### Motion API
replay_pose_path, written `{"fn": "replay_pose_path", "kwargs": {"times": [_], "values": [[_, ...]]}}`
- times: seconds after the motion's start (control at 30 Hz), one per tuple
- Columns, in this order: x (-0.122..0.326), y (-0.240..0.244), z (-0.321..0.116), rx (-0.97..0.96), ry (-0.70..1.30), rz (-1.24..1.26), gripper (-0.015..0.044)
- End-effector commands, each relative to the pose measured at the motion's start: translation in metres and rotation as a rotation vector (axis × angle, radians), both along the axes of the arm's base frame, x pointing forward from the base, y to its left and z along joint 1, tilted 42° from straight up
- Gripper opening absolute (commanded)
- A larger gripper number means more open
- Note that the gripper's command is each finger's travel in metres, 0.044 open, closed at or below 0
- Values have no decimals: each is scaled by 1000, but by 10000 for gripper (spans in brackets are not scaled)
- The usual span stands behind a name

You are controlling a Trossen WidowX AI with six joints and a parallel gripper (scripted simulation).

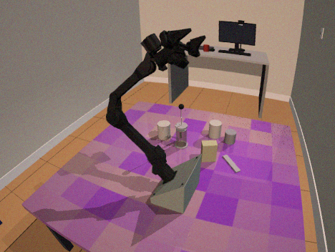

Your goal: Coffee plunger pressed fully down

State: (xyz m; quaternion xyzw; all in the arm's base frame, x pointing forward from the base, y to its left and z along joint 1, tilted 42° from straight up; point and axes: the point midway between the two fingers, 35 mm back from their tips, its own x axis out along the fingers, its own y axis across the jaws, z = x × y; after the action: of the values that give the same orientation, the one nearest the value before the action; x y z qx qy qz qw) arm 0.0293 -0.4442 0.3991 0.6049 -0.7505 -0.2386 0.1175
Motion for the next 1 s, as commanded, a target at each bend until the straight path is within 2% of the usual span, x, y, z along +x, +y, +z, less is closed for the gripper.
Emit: {"fn": "replay_pose_path", "kwargs": {"times": [0.0,0.1,0.27,0.37,0.43,0.7,0.97], "values": [[2,0,-1,9,15,13,426],[19,0,-13,71,141,116,440],[79,12,-55,205,569,526,440],[115,31,-80,207,824,797,440],[128,39,-89,190,915,898,440],[172,81,-119,25,1235,1277,440],[206,134,-140,-314,1486,1600,440]]}}
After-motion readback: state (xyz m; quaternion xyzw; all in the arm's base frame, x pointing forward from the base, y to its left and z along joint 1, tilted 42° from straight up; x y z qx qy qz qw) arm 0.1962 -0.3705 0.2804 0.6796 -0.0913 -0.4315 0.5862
